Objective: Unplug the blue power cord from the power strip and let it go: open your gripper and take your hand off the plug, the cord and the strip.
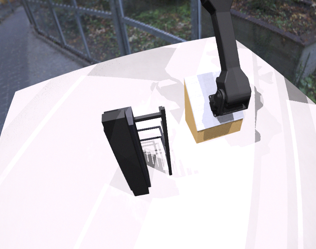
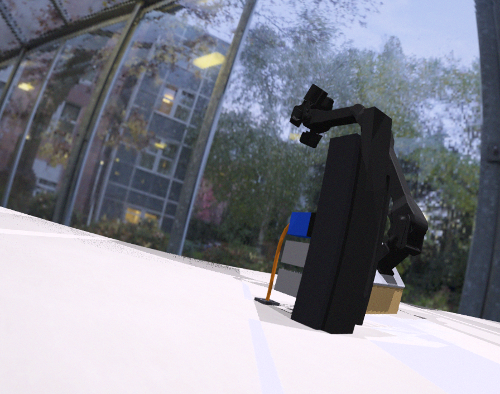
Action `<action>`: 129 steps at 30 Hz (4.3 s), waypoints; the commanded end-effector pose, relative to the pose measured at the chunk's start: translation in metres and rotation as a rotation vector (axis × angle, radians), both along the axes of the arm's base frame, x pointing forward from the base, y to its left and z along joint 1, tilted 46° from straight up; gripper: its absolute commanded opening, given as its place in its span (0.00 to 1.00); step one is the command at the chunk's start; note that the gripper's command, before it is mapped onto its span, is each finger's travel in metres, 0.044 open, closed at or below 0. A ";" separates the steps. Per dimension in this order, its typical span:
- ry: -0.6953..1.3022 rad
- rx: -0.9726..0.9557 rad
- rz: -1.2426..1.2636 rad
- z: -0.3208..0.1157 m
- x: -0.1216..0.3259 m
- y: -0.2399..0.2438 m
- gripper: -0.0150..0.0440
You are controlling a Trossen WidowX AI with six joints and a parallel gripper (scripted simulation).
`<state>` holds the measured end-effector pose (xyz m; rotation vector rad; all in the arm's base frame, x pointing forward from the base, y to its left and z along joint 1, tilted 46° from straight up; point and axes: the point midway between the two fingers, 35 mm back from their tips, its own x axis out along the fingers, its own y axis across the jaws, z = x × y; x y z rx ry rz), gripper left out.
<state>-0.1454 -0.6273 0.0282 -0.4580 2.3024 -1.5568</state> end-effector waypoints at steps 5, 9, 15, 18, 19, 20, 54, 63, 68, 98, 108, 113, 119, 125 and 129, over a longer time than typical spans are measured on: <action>-0.120 -0.028 0.160 -0.008 0.053 -0.014 0.71; -0.295 -0.037 0.314 -0.020 0.116 -0.017 0.53; -0.606 0.002 0.461 -0.041 0.211 0.004 0.53; -0.774 0.046 0.489 -0.052 0.256 0.027 0.53; -0.829 0.064 0.491 -0.055 0.270 0.036 0.53; -0.885 0.083 0.489 -0.058 0.284 0.046 0.53; -1.209 0.612 -1.240 0.011 0.423 0.546 0.53; -1.178 0.602 -1.280 0.014 0.422 0.553 0.53; -1.178 0.602 -1.280 0.017 0.422 0.556 0.53; -1.176 0.604 -1.282 0.042 0.424 0.584 0.53; -1.179 0.604 -1.276 0.037 0.425 0.589 0.48; -1.179 0.604 -1.276 0.037 0.425 0.589 0.32; -1.179 0.604 -1.276 0.037 0.425 0.589 0.26; -1.180 0.603 -1.276 0.033 0.425 0.585 0.25; -1.180 0.602 -1.276 0.029 0.425 0.580 0.25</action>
